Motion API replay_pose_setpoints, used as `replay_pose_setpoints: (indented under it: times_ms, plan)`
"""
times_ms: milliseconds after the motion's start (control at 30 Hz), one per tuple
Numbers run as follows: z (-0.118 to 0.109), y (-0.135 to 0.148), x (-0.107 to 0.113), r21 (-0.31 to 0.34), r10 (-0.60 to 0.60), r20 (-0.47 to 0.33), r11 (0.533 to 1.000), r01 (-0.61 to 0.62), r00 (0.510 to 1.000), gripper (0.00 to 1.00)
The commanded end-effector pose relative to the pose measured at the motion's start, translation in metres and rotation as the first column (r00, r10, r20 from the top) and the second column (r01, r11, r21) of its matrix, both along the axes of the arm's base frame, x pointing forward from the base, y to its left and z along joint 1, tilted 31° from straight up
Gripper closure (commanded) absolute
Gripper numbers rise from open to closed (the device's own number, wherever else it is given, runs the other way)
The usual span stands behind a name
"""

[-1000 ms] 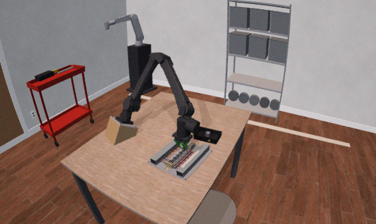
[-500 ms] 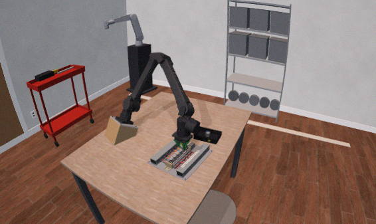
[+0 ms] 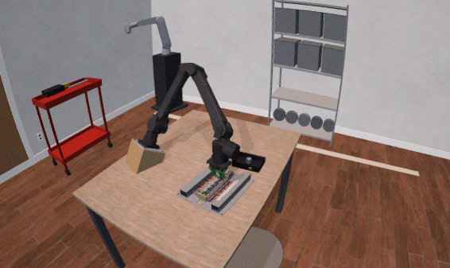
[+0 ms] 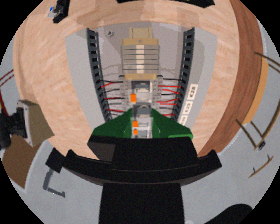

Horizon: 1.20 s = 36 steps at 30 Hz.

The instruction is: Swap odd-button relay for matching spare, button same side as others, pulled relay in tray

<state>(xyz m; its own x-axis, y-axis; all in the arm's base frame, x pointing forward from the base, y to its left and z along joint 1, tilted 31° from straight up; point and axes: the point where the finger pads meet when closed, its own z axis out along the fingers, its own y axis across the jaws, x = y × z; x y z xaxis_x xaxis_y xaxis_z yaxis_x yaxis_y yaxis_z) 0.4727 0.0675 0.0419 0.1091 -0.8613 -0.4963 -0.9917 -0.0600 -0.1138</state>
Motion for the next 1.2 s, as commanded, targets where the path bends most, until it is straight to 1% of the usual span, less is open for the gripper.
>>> replay_pose_setpoints:
  times_ms: [0, 100, 433, 1167]
  plan:
    - [0.009, 0.006, 0.016, -0.002, 0.009, 0.032, 1.0, -0.009, 0.999, 1.0]
    - [0.005, 0.006, 0.011, -0.001, 0.009, 0.019, 1.0, -0.009, 1.0, 1.0]
    - [0.001, 0.006, 0.005, -0.001, 0.009, 0.005, 1.0, -0.009, 1.0, 1.0]
    - [-0.001, 0.006, 0.003, 0.0, 0.009, -0.001, 1.0, -0.009, 1.0, 1.0]
